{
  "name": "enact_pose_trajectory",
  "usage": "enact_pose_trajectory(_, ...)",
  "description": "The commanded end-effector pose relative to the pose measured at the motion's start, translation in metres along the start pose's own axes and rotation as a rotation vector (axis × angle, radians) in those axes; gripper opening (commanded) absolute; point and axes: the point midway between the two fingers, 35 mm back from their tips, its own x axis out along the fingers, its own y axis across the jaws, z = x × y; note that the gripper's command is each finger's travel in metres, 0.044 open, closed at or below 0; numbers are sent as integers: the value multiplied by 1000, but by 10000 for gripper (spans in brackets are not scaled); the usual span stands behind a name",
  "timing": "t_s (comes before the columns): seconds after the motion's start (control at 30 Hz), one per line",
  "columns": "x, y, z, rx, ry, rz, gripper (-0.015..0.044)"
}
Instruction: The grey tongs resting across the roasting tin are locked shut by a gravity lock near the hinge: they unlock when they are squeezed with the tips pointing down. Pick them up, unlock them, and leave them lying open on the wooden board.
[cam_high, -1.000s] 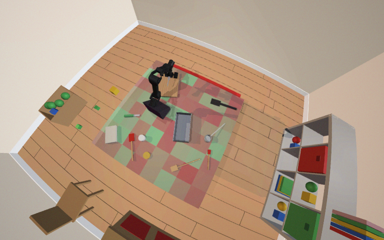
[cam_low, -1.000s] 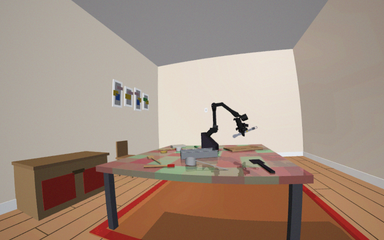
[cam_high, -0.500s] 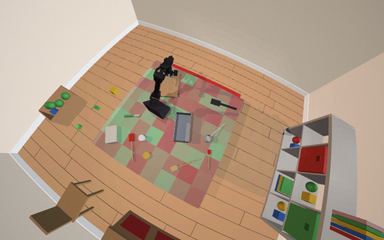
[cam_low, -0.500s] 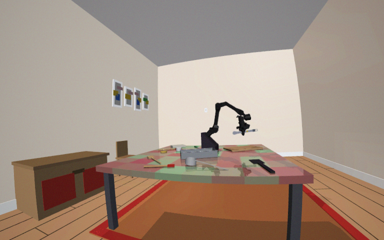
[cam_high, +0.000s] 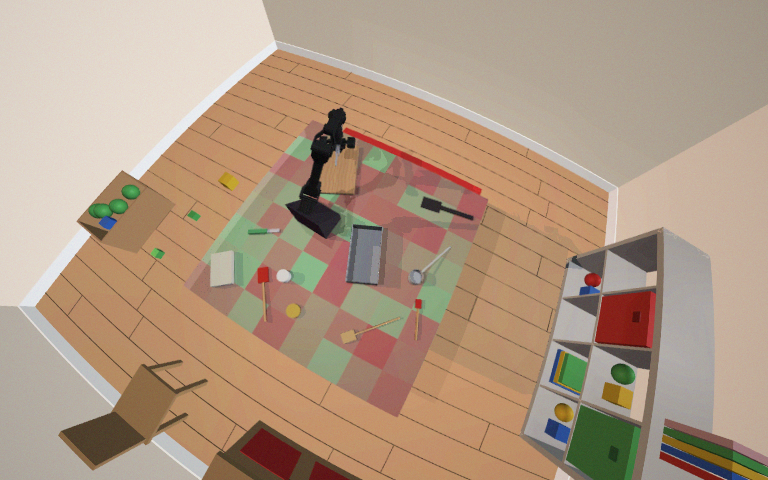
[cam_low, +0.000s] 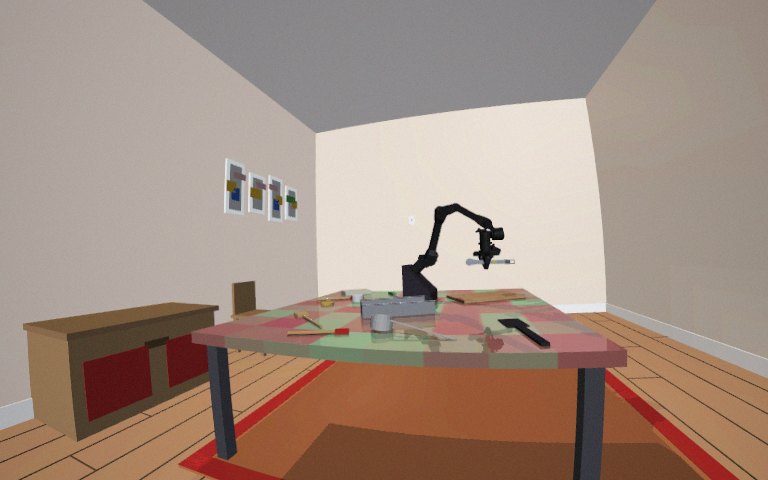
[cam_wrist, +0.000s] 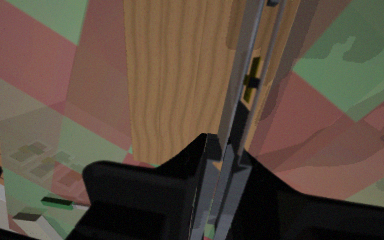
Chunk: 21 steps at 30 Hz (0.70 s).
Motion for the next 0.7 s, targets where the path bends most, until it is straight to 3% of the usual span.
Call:
enact_pose_trajectory(0.0,-1,-1,2,5,-4,-4,-150)
enact_pose_trajectory(0.67,31,1,7,5,-3,-2,-150)
